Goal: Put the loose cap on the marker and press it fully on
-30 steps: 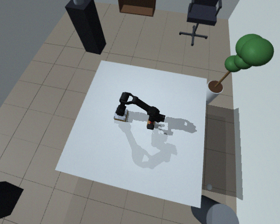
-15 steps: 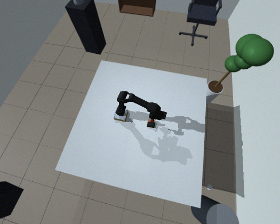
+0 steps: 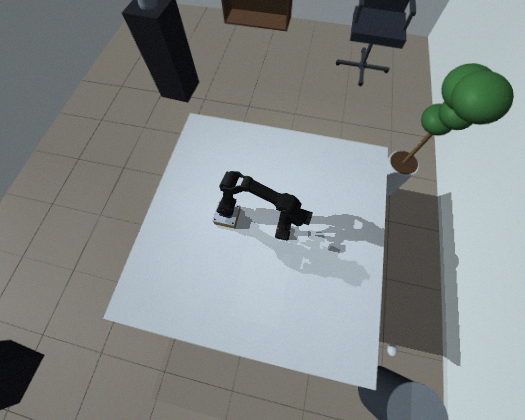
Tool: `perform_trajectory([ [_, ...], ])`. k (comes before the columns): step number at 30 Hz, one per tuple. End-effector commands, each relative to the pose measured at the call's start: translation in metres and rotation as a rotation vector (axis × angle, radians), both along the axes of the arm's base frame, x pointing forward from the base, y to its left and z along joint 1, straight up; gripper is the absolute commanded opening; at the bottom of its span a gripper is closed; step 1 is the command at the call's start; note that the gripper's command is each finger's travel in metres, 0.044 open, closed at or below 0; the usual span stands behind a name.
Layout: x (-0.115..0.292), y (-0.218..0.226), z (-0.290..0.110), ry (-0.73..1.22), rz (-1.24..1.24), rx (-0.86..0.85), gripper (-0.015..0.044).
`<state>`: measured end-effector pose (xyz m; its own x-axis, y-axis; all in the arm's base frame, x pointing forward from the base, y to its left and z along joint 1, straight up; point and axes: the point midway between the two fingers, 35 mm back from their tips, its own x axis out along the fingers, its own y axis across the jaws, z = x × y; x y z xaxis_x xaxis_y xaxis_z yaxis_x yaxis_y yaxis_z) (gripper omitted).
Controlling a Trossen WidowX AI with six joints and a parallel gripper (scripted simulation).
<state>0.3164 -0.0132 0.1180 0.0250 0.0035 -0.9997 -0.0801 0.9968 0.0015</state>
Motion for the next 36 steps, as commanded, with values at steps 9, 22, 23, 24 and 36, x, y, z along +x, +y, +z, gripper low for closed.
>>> perform_trajectory([
  [9, 0.0, 0.0, 0.0, -0.003, -0.005, 0.002, 0.0],
  [22, 0.001, 0.0, -0.014, -0.003, -0.005, 0.002, 0.0],
  [23, 0.001, 0.0, -0.015, -0.003, -0.005, 0.002, 0.0],
  [24, 0.001, 0.0, -0.017, -0.003, -0.005, 0.002, 0.0],
  [36, 0.001, 0.0, -0.033, -0.003, -0.005, 0.002, 0.0],
])
